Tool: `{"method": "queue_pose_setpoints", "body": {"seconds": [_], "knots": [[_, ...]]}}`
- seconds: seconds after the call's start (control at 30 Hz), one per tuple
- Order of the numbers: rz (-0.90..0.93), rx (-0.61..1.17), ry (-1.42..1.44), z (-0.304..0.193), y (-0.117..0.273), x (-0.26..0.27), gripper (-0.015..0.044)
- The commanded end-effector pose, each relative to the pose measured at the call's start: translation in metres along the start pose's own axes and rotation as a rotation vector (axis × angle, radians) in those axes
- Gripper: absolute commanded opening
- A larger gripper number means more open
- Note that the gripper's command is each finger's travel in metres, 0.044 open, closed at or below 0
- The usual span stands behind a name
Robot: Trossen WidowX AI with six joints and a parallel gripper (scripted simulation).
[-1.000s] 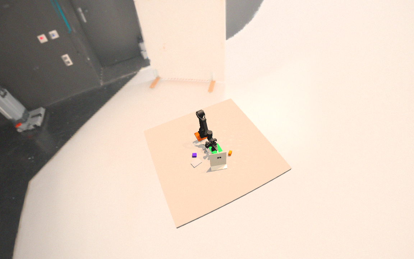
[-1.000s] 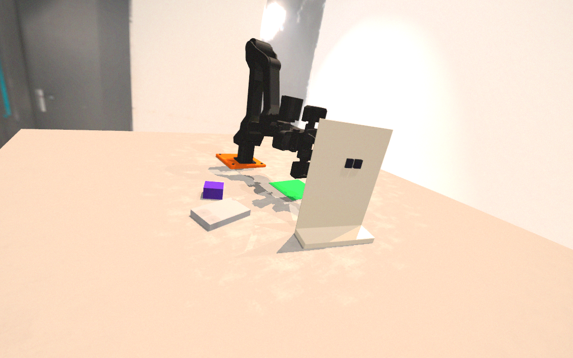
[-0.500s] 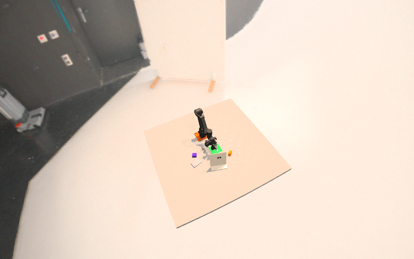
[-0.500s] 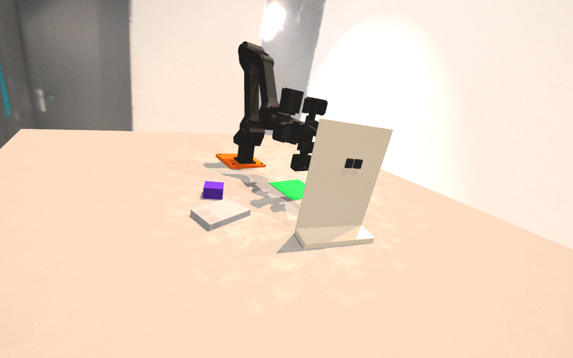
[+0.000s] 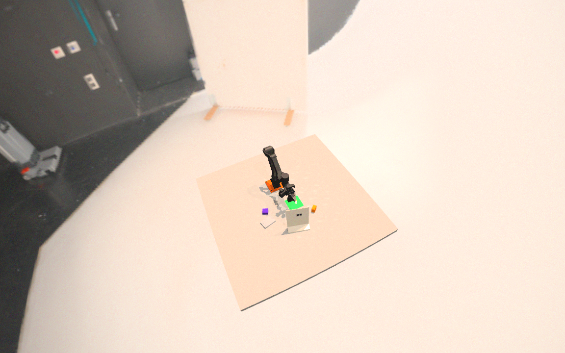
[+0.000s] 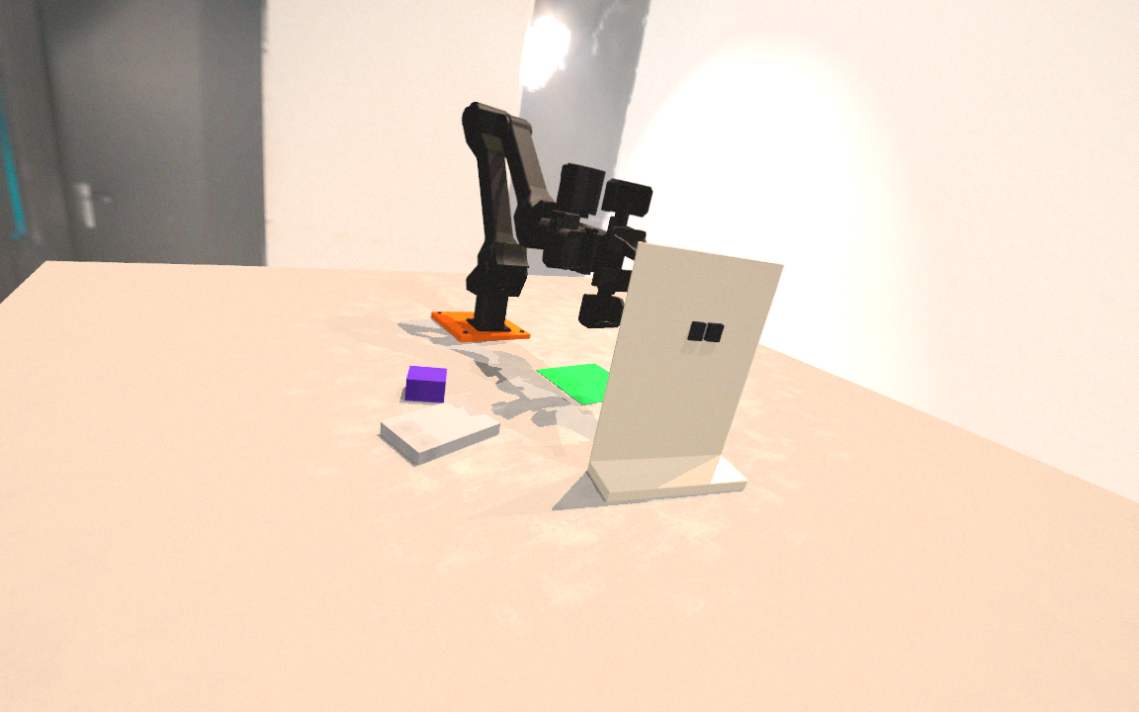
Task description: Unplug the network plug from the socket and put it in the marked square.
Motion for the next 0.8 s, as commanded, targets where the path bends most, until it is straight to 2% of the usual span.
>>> {"method": "queue_pose_setpoints", "body": {"seconds": [0.0,0.37,0.77], "knots": [[0.018,0.003,-0.006,-0.003,0.004,0.013,0.0],[0.015,0.002,-0.006,-0.004,0.009,0.021,0.0],[-0.198,0.004,0.025,-0.008,0.01,-0.01,0.0]]}}
Point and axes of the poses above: the point midway between the two fingers, 35 mm back from their tips, its own y axis back along the fingers, its own x axis across the jaws, z = x × y, the point moved 1 cm from there along y, back along the fingers, and after that the axes turned 13 degrees about -y, right-handed, at the moved point
